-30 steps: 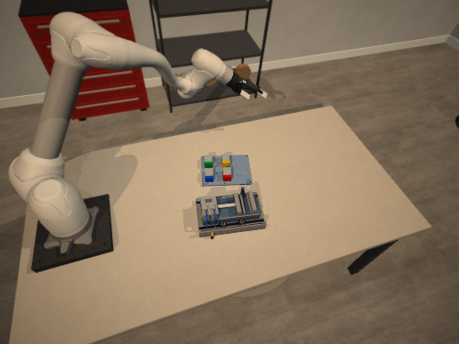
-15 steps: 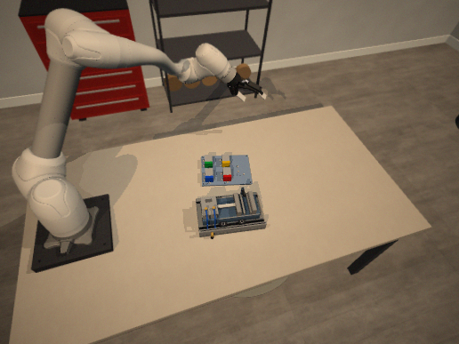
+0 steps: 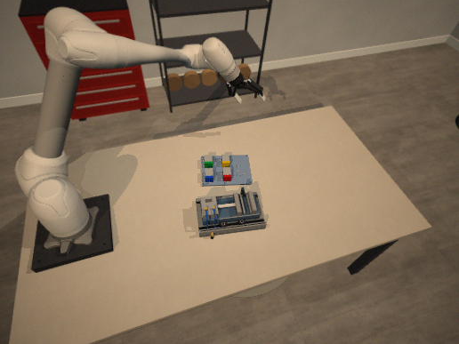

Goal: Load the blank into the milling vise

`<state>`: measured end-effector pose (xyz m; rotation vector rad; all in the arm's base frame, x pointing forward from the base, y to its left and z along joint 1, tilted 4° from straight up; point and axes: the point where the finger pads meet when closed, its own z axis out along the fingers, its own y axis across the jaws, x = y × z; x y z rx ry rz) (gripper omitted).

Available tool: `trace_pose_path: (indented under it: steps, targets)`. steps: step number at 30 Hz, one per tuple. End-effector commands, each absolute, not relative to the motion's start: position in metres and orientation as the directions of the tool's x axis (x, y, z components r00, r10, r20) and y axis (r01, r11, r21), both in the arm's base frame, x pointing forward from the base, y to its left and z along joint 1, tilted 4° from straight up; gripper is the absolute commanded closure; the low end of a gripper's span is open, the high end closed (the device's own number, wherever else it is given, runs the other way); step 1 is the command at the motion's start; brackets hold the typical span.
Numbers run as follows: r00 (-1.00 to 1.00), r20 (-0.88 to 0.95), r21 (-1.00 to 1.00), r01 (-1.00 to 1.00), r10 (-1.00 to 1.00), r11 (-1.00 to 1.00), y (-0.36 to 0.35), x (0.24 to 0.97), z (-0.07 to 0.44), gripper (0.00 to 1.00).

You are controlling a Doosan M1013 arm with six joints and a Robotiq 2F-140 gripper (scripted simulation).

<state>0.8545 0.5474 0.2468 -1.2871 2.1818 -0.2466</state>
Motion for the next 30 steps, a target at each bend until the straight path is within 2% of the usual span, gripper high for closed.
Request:
trace_pose_path:
  steps: [1, 30]
  targets:
    - [-0.355, -0.38, -0.424, -0.754, -0.854, 0.502, 0.544, 0.853, 0.247, 0.0]
    - [-0.209, -0.195, -0.222, -0.942, -0.958, 0.251, 0.493, 0.816, 0.261, 0.0]
